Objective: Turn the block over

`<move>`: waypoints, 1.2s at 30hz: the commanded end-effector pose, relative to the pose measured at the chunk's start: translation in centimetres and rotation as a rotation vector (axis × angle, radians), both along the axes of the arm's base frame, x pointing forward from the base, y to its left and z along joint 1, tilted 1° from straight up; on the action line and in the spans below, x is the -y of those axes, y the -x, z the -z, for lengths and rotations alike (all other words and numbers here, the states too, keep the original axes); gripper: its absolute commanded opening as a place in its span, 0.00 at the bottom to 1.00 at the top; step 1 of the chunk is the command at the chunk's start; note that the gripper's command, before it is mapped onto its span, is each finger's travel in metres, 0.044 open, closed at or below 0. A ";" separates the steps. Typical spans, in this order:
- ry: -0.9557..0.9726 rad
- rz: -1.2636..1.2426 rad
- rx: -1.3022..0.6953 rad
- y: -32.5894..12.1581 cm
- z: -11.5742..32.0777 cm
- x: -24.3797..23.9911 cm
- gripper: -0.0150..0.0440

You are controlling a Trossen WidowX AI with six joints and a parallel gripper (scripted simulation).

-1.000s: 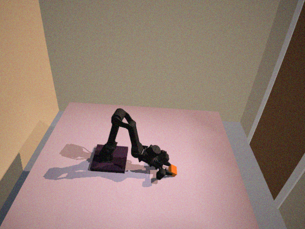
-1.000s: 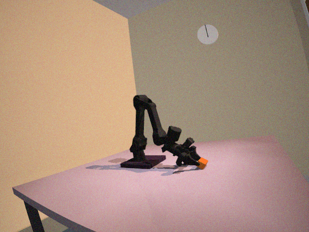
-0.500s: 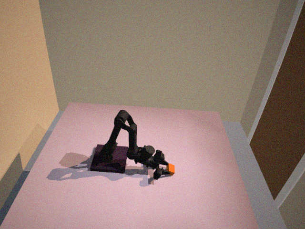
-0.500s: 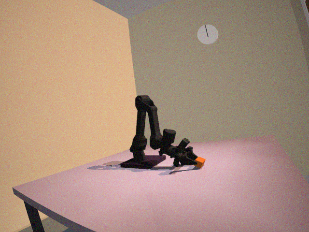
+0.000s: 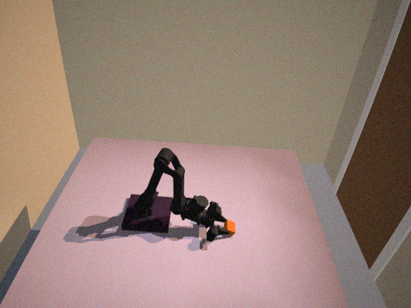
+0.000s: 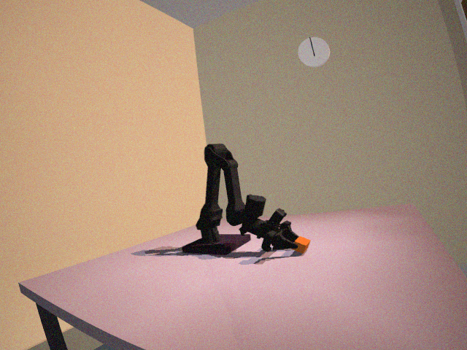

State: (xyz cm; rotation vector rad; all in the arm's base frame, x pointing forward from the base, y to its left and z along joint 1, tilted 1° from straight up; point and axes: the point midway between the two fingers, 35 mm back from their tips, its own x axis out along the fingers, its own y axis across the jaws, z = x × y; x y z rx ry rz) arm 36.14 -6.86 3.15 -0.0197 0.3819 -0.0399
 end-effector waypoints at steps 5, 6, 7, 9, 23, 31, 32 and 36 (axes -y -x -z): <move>-0.005 -0.003 0.004 0.0 -0.1 -0.1 0.74; -0.005 -0.003 0.004 0.0 -0.1 -0.1 0.79; -0.005 -0.003 0.004 0.0 -0.1 -0.1 0.83; -0.005 -0.003 0.004 0.0 -0.1 -0.1 0.92; -0.005 -0.003 0.004 0.0 -0.1 -0.1 1.00; -0.005 -0.003 0.004 0.0 -0.1 -0.1 1.00; -0.005 -0.003 0.004 0.0 -0.1 -0.1 1.00; -0.005 -0.003 0.004 0.0 -0.1 -0.1 1.00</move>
